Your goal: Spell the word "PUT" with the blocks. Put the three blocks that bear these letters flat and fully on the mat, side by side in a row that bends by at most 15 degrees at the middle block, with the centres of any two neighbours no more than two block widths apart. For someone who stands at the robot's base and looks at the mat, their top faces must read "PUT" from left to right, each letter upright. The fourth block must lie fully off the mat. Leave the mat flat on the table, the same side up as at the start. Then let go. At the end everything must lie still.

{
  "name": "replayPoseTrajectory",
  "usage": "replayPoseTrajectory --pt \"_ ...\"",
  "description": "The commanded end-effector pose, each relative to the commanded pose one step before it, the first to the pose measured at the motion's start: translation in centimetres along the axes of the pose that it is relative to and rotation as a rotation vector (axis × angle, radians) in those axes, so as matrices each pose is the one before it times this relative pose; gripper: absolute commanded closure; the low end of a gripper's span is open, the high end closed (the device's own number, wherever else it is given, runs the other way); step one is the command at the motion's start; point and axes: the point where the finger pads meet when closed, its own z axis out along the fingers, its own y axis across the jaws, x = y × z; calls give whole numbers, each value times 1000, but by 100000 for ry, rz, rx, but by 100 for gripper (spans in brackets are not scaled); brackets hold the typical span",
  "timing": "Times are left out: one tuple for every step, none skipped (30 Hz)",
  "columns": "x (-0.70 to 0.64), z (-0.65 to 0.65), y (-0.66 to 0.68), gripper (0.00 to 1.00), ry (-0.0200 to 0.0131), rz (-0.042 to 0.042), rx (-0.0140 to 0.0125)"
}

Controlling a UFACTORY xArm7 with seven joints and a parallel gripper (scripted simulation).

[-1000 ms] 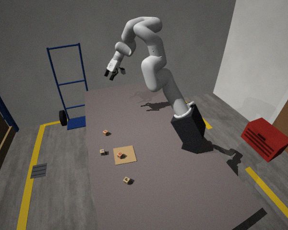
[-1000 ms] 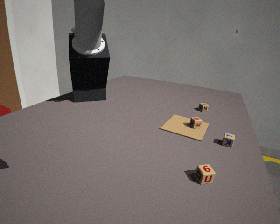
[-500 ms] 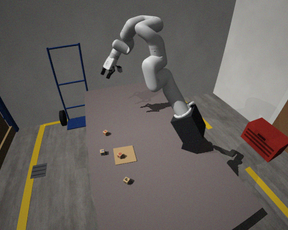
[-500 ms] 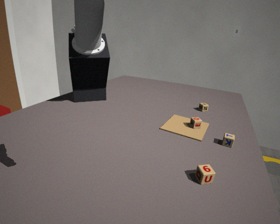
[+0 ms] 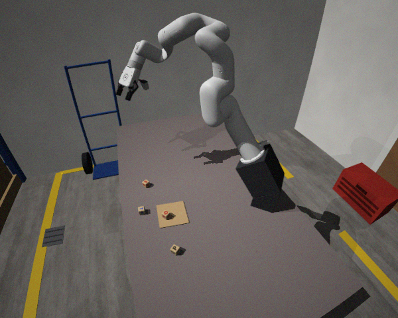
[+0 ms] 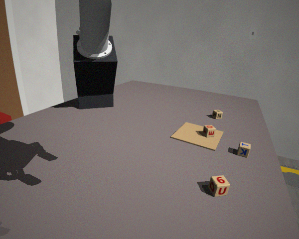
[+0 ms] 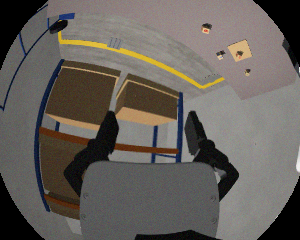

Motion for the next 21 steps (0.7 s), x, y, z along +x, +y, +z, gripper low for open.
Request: replayPoseTrajectory --pt "247 -83 -194 0 499 1014 -39" --pt "0 0 0 0 0 0 0" --pt "0 0 0 0 0 0 0" --pt "0 0 0 0 0 0 0" --pt "0 0 0 0 0 0 0" --pt "-3413 176 950 0 2039 -2489 -1536" --pt "0 0 0 0 0 0 0" --pt "0 0 0 0 0 0 0" --pt "0 0 0 0 0 0 0" --pt "0 0 0 0 0 0 0" --pt "0 0 0 0 0 0 0" --pt "0 0 0 0 0 0 0" --pt "0 0 0 0 0 0 0" --pt "0 0 0 0 0 0 0" --pt "0 0 0 0 0 0 0" --pt "0 0 0 0 0 0 0" --pt "-3539 320 1229 0 2650 -2550 -1653" --pt "0 0 0 0 0 0 0" --pt "0 0 0 0 0 0 0" --pt "0 0 0 0 0 0 0" --pt "0 0 0 0 0 0 0"
